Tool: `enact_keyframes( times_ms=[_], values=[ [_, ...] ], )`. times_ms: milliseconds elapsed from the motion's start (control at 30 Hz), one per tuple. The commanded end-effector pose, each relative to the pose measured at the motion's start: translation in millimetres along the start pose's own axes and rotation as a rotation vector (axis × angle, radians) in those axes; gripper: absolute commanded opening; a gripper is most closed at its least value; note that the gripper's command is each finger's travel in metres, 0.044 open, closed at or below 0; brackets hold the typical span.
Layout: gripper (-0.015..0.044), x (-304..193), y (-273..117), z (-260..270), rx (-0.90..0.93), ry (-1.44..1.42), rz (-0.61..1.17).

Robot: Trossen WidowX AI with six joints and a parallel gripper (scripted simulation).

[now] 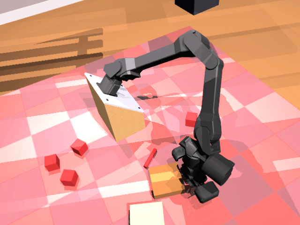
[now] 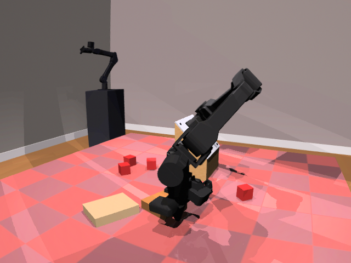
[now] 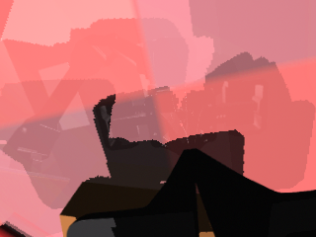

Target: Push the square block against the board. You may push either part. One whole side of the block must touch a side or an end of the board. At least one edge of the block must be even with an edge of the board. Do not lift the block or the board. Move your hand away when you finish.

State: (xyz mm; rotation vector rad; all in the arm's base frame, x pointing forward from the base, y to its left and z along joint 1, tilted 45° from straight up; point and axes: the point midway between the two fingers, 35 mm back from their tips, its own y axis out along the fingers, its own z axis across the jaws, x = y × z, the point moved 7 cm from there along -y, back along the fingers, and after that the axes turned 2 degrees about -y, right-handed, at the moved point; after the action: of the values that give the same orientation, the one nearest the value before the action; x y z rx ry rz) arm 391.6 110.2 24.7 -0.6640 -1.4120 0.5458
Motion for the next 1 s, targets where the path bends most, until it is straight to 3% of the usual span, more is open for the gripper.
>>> enact_keyframes(
  times_ms=[0,533,667,967],
  values=[
    [0.0,10.2,-3.2,-2.6,-0.01,-0.002,-0.001],
    [0.0,23.5,-3.9,-2.1,-0.002,-0.003,-0.004],
    [0.0,23.2,-55.4,-1.2,-0.01,-0.003,-0.001],
    [0.0,20.3,-58.6,-1.5,-0.01,0.02,-0.001]
  ],
)
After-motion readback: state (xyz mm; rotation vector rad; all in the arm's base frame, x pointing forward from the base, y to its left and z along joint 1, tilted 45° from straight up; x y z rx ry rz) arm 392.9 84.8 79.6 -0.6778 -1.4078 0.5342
